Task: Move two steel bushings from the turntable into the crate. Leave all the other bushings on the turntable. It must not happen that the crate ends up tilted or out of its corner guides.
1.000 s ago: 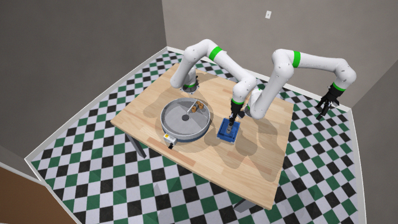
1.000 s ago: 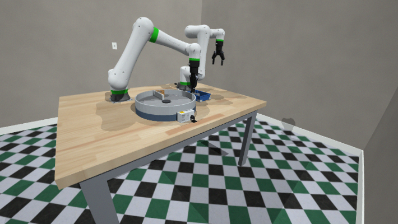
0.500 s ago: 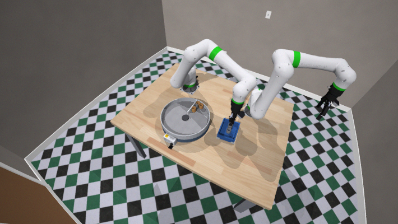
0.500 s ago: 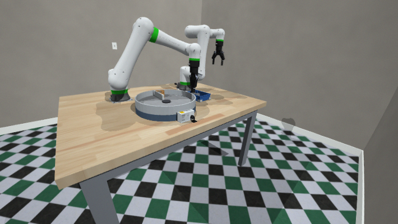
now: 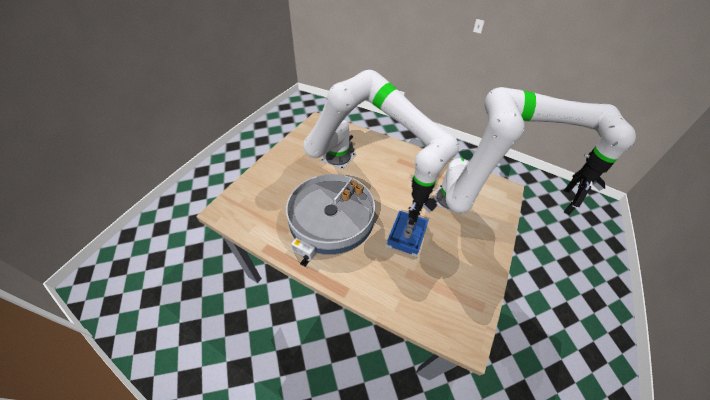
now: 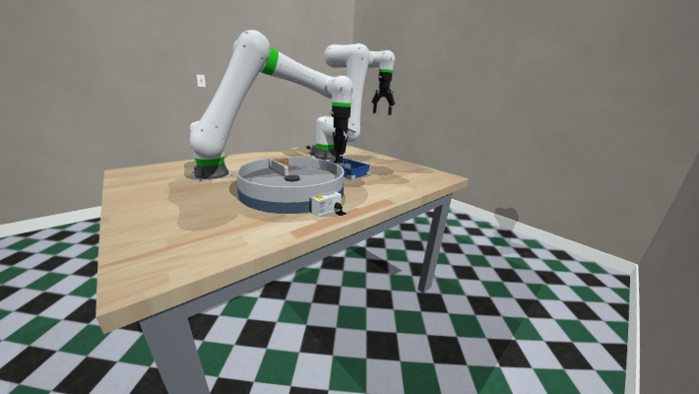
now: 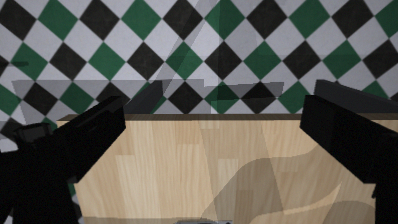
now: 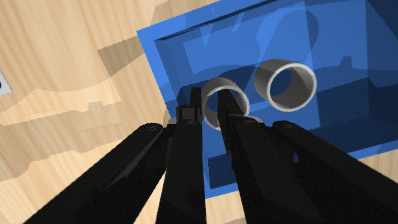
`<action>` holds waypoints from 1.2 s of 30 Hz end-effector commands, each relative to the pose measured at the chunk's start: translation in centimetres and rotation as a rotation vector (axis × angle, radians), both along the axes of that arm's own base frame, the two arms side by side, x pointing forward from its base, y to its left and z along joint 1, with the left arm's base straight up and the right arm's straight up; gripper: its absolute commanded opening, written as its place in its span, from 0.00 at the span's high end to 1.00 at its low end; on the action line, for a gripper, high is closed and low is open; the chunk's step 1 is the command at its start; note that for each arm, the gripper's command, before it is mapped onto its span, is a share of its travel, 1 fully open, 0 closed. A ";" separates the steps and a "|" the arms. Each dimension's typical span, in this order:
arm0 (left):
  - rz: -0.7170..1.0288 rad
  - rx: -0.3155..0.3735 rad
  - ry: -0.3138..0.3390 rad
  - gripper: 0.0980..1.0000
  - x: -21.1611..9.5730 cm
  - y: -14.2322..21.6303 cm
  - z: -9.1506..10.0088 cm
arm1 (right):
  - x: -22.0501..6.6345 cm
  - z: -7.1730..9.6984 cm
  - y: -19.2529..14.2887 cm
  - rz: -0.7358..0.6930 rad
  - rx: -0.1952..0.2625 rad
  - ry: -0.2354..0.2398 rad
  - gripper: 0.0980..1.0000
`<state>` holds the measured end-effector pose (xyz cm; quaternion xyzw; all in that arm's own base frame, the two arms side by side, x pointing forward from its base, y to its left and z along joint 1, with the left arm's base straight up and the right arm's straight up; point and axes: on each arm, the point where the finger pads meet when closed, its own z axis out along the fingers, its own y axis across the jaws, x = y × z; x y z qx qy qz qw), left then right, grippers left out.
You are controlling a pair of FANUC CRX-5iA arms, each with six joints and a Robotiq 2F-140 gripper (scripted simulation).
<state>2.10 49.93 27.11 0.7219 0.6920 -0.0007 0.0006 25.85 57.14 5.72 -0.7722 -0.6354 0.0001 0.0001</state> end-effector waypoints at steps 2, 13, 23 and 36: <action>0.000 0.002 0.000 0.00 0.0 0.0 0.1 | 0.0 0.1 0.1 0.000 0.002 -0.001 0.90; 0.000 0.002 0.000 0.00 0.0 0.0 0.1 | 0.0 0.6 0.1 0.000 0.002 -0.001 0.90; 0.000 0.002 0.000 0.00 0.0 0.0 0.1 | 0.0 3.3 0.1 0.000 0.002 -0.001 0.90; 0.000 0.002 0.000 0.00 0.0 0.0 0.1 | 0.0 9.0 0.0 0.000 0.002 -0.001 0.90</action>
